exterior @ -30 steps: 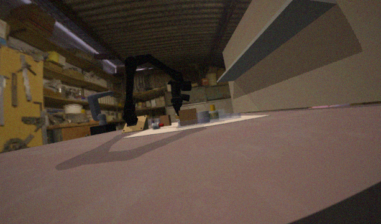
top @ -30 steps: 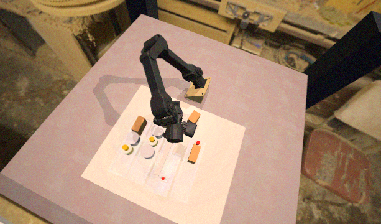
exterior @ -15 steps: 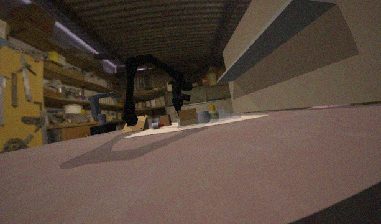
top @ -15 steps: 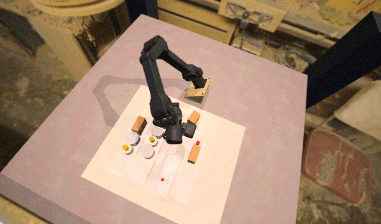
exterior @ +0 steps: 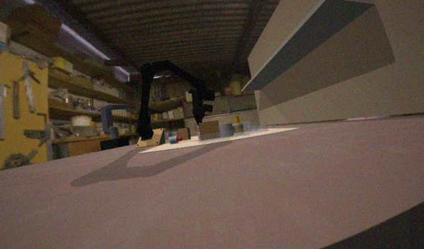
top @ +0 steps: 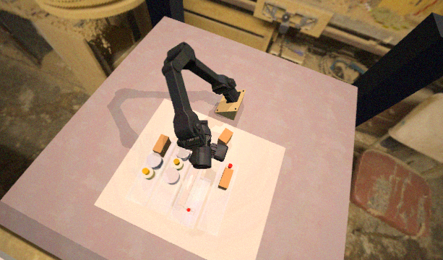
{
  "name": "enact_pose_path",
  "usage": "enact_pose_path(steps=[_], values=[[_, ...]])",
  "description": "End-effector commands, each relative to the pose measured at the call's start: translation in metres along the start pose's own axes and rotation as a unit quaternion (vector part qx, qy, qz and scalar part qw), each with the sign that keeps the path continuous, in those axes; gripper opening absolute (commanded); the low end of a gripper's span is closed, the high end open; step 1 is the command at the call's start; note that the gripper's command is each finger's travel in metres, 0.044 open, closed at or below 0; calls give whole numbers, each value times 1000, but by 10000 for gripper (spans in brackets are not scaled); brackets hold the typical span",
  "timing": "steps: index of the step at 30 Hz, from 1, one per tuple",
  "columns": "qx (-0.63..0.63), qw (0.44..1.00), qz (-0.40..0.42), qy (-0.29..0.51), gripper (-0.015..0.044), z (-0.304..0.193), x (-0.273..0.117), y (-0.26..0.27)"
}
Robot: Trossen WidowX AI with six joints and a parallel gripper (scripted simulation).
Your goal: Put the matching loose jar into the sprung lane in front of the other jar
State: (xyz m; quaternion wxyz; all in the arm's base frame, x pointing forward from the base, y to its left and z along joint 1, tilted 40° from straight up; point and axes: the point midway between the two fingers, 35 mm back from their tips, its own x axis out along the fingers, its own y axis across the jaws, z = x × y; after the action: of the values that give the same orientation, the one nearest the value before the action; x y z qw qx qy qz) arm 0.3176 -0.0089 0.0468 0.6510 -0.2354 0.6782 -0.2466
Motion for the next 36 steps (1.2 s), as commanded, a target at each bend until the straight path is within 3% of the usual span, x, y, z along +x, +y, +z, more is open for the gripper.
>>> enact_pose_path(steps=[1,36], values=[[6,1000,0,-14,0,9,-5,-2],[6,1000,0,-14,0,19,-7,-2]])
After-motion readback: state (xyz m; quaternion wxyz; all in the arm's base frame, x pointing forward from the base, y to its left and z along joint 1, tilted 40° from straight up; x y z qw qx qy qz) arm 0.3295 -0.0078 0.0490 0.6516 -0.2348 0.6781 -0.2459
